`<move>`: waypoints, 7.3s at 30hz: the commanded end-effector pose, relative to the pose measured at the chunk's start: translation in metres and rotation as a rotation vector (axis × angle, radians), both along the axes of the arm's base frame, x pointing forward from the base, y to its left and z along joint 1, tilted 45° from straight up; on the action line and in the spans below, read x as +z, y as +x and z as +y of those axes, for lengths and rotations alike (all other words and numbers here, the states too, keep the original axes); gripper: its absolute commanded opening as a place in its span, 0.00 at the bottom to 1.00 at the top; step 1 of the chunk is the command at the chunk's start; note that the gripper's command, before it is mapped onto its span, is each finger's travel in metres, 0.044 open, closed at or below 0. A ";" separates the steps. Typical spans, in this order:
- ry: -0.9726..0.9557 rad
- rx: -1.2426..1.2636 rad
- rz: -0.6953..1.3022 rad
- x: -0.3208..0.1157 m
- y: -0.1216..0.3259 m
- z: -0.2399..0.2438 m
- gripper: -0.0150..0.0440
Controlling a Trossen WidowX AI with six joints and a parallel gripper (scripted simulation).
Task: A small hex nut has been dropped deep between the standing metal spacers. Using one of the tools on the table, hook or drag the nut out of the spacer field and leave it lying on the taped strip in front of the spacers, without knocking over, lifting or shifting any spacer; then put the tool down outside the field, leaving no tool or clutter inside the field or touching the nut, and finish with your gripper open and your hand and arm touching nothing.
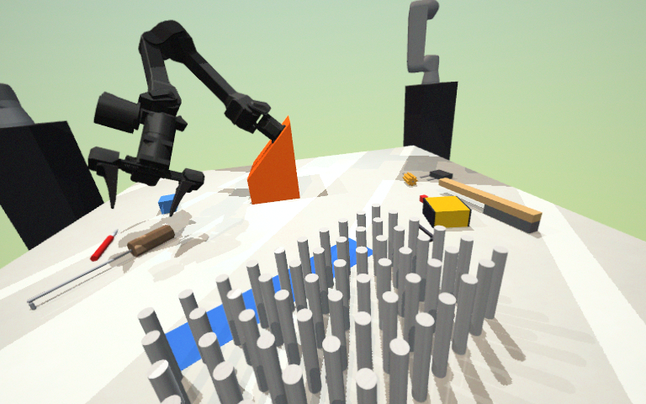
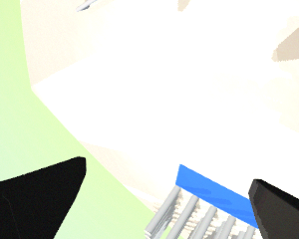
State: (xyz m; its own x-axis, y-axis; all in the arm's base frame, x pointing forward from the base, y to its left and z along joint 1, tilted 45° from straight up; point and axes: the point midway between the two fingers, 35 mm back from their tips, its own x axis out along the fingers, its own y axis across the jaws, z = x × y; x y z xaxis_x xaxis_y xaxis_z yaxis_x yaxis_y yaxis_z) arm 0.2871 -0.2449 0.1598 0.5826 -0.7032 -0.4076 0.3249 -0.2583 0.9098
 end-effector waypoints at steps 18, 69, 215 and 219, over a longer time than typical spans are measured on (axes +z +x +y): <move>0.424 -0.657 -0.864 0.052 -0.094 -0.021 1.00; 0.422 -0.657 -0.862 -0.002 -0.094 -0.077 0.73; 0.484 -0.065 0.168 -0.088 0.014 0.064 0.25; 0.483 -0.064 0.167 -0.106 0.010 0.046 0.25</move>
